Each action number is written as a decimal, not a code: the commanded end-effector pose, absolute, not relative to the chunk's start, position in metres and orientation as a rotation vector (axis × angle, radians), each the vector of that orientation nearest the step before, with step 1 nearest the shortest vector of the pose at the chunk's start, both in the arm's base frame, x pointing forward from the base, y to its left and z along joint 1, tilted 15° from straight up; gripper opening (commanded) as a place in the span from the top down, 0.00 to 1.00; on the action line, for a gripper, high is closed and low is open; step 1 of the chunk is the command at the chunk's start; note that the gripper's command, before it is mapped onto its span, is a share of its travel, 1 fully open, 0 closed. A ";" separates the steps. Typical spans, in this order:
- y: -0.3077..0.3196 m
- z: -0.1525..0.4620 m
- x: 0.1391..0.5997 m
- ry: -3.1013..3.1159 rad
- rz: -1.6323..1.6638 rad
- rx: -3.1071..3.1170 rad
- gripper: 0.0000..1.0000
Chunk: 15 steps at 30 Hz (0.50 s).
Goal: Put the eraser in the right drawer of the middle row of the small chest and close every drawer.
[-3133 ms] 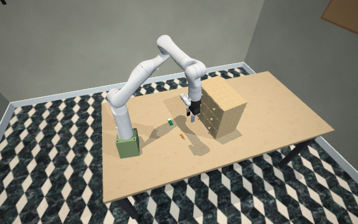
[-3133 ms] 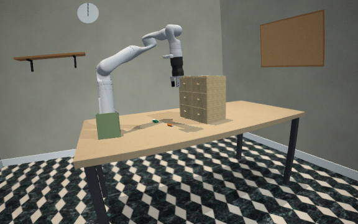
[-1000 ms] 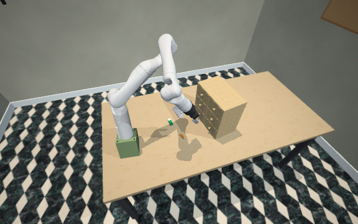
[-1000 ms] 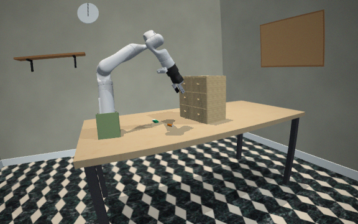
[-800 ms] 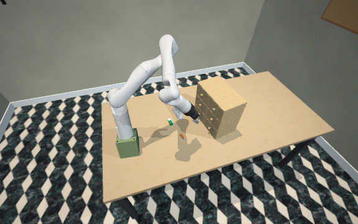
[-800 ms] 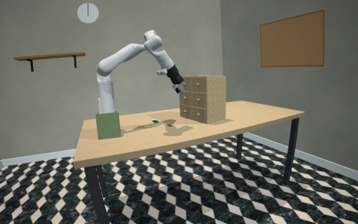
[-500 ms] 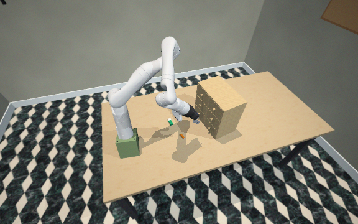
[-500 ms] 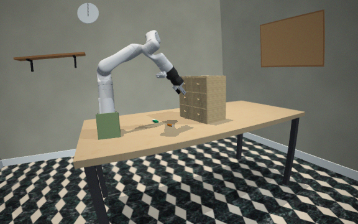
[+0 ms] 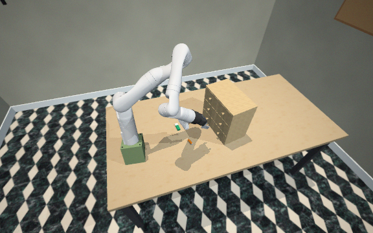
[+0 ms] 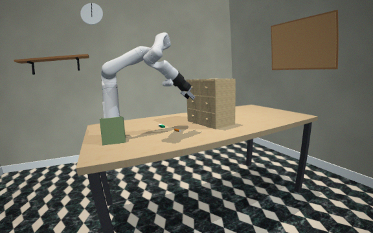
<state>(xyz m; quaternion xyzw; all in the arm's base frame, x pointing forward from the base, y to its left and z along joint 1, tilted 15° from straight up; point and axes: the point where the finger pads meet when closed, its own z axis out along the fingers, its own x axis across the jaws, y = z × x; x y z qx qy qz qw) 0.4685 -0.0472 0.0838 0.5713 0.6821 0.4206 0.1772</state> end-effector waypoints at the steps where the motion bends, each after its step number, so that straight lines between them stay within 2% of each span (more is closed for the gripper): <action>1: -0.052 0.075 0.465 1.898 1.199 1.635 0.00; 15: -0.048 0.067 0.471 1.793 1.282 1.574 0.00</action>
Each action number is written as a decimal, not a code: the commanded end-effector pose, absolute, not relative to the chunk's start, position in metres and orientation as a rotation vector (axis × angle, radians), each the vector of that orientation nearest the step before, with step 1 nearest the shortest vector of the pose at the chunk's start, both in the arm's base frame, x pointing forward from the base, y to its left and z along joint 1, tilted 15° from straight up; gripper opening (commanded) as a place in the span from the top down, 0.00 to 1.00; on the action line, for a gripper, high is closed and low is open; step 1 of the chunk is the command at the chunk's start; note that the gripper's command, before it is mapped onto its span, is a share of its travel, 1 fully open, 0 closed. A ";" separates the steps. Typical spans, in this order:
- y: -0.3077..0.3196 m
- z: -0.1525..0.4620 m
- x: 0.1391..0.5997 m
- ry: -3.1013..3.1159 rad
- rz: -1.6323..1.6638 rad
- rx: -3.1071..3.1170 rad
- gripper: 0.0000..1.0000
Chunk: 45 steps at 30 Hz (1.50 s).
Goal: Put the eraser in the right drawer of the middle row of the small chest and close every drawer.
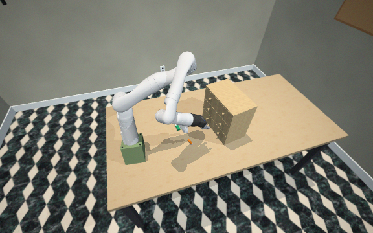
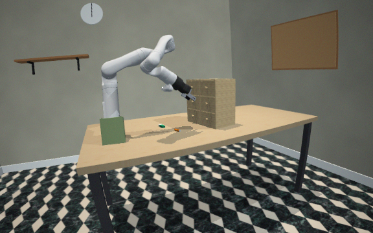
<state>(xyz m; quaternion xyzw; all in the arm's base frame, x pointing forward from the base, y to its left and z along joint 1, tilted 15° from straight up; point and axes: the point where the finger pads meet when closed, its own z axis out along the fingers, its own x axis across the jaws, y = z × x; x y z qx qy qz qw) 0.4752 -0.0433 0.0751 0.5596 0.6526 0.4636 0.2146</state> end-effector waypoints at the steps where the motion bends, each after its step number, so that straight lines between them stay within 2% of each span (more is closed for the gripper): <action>1: -0.048 0.066 0.471 1.786 1.289 1.570 0.00; 45: -0.041 0.050 0.483 1.591 1.427 1.452 0.00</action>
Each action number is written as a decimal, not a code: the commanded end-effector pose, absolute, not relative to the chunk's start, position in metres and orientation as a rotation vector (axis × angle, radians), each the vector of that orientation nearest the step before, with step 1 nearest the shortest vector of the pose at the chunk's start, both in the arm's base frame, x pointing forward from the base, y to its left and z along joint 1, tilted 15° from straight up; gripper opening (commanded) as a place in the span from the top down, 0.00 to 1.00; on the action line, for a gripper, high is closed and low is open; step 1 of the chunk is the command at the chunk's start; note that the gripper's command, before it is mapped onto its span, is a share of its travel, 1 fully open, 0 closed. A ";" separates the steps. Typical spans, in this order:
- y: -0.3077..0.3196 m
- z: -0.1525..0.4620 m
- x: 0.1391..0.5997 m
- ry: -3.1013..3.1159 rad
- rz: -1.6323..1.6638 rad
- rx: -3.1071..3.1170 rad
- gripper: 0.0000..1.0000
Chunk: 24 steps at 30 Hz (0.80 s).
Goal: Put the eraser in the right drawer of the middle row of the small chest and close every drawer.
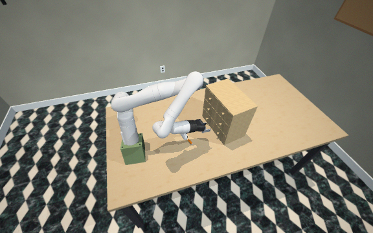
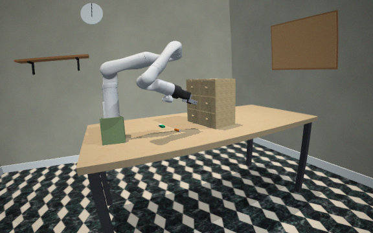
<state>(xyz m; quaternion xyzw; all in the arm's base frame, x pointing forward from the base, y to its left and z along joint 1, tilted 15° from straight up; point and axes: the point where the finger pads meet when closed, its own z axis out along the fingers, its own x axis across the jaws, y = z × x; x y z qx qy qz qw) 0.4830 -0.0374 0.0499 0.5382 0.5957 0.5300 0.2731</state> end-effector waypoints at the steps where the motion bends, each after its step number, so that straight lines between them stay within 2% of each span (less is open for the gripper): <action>1: -0.041 0.050 0.483 1.588 1.428 1.450 0.00; 24: -0.040 0.048 0.484 1.570 1.438 1.440 0.00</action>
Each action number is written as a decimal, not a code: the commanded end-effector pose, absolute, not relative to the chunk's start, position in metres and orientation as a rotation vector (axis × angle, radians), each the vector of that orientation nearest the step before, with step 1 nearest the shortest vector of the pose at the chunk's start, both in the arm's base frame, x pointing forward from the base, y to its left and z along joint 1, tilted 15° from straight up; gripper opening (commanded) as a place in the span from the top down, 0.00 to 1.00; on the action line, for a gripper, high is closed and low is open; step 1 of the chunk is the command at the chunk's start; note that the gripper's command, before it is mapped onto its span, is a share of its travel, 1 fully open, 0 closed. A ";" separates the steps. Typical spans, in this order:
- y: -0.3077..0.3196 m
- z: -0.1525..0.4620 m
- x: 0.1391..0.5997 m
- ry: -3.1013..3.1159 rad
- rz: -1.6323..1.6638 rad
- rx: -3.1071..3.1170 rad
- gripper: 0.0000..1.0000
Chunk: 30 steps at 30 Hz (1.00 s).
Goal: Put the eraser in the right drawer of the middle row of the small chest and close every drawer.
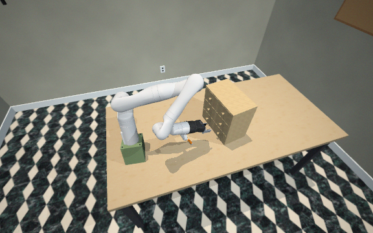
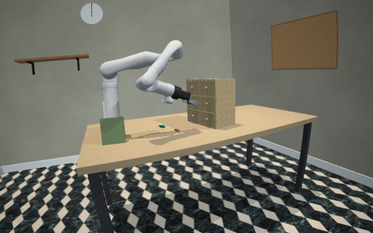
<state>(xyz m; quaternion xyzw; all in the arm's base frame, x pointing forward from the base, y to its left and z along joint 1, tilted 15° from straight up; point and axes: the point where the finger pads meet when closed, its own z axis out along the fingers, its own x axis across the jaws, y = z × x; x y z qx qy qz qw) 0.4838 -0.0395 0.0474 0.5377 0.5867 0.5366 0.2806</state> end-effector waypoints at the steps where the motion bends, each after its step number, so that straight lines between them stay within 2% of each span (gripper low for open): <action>1: -0.040 0.048 0.484 1.570 1.438 1.440 0.00; 2: -0.040 0.048 0.484 1.570 1.438 1.440 0.00; 3: -0.040 0.048 0.484 1.570 1.438 1.440 0.33; 30: -0.040 0.048 0.486 1.570 1.438 1.440 0.33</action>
